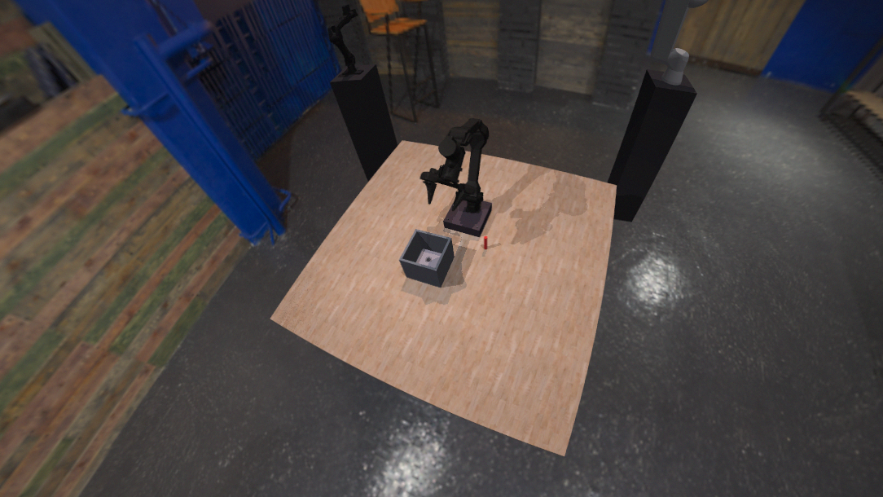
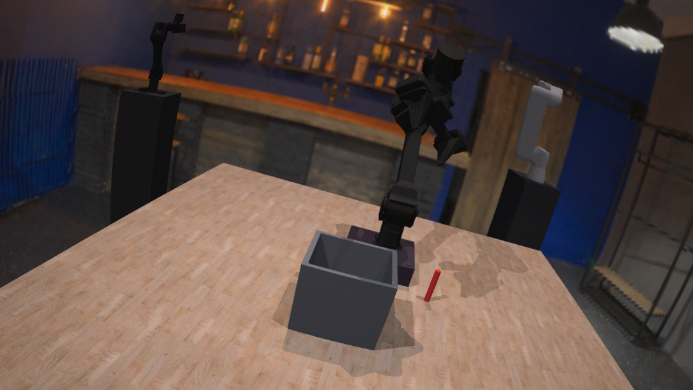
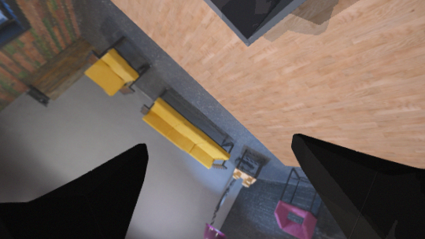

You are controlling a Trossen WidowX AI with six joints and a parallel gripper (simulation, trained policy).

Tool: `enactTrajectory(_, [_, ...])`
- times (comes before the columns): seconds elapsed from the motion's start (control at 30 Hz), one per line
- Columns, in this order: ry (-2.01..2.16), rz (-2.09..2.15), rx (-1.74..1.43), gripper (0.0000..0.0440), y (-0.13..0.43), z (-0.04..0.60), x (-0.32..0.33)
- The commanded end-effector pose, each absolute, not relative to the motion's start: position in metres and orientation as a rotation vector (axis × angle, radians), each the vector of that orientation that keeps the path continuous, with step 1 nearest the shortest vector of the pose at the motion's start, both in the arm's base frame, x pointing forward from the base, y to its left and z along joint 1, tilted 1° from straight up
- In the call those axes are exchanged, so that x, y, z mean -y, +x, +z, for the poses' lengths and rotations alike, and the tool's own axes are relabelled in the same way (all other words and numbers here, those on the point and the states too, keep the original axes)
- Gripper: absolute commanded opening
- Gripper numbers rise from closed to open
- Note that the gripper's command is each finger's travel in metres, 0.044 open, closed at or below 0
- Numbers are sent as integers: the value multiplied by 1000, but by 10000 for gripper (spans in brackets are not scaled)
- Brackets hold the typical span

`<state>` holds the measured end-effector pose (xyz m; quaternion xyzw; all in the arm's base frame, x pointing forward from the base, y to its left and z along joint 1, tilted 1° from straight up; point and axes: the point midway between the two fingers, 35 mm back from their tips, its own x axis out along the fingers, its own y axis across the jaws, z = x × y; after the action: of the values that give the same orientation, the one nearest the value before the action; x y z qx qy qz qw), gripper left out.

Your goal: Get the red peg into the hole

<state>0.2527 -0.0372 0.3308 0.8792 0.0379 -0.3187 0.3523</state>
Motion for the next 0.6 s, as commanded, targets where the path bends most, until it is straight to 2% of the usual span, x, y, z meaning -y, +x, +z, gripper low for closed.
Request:
enactTrajectory(0.0, [2240, -845, -208, 440, 261, 319, 23])
enactTrajectory(0.57, [1932, -930, -738, 440, 267, 249, -55])
